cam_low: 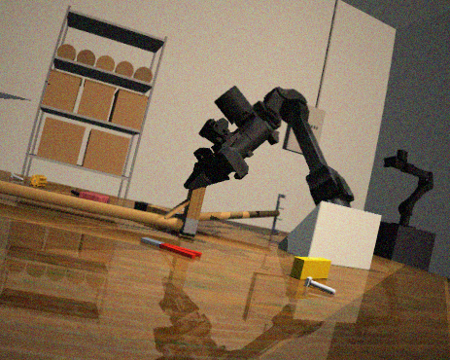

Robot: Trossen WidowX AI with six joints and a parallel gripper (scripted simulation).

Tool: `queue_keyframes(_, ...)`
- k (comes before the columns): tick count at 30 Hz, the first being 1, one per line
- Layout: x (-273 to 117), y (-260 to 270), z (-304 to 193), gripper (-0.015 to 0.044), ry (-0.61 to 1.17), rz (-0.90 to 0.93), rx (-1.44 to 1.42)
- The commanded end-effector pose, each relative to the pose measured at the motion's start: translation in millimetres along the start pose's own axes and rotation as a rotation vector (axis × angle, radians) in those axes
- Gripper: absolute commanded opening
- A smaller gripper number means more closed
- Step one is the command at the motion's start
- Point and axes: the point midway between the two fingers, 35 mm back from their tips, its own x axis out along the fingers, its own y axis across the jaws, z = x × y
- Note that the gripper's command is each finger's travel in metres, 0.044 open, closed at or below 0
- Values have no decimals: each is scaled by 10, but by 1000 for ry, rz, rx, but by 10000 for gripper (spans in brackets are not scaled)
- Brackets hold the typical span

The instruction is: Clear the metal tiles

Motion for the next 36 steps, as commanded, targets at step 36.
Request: queue_keyframes(36, 383, 66, 503, 0, -12, -4, 7)
